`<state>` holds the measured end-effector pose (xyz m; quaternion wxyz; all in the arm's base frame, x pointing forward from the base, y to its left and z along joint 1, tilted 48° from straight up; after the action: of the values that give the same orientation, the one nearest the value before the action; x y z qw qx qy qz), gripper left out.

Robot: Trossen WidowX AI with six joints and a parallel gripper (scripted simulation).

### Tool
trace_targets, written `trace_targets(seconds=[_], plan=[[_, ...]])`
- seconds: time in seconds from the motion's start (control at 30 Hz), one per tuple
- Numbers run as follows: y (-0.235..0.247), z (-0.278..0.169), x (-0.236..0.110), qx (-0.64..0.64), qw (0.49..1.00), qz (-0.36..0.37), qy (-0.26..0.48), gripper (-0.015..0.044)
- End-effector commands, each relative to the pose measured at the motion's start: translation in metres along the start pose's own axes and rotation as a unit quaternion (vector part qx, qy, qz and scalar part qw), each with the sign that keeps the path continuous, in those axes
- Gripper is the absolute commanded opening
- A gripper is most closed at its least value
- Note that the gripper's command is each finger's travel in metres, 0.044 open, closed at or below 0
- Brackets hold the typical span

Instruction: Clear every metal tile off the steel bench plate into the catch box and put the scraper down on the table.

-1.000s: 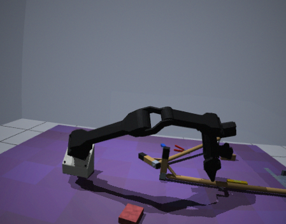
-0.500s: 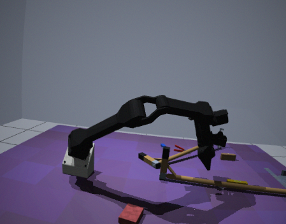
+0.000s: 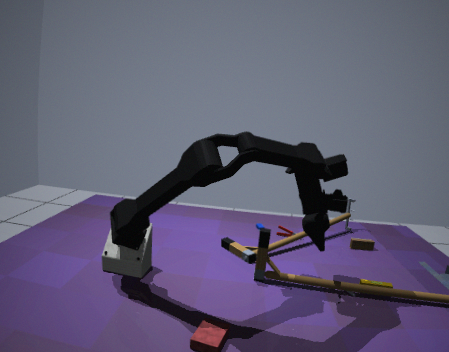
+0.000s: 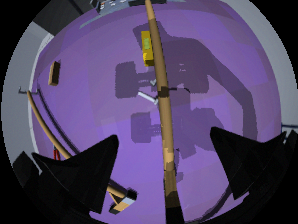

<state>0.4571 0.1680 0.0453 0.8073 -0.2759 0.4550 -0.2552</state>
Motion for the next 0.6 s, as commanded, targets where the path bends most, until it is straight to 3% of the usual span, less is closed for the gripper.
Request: trace_targets(seconds=[0.0, 0.57], plan=[[0.000, -0.009, -0.009, 0.000, 1.000, -0.002, -0.006, 0.0440], [0.001, -0.042, -0.047, -0.004, 0.999, 0.007, -0.035, 0.0440]])
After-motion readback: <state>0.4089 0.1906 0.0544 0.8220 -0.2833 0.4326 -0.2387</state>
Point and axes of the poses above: the point midway between the two fingers, 35 mm back from their tips, its own x axis out along the fingers, its own y axis across the jaws, z = x × y, the point moved 4 cm from there along -x, back along the fingers, and after that the axes turned 7 degrees about x, right-handed, at the moved point
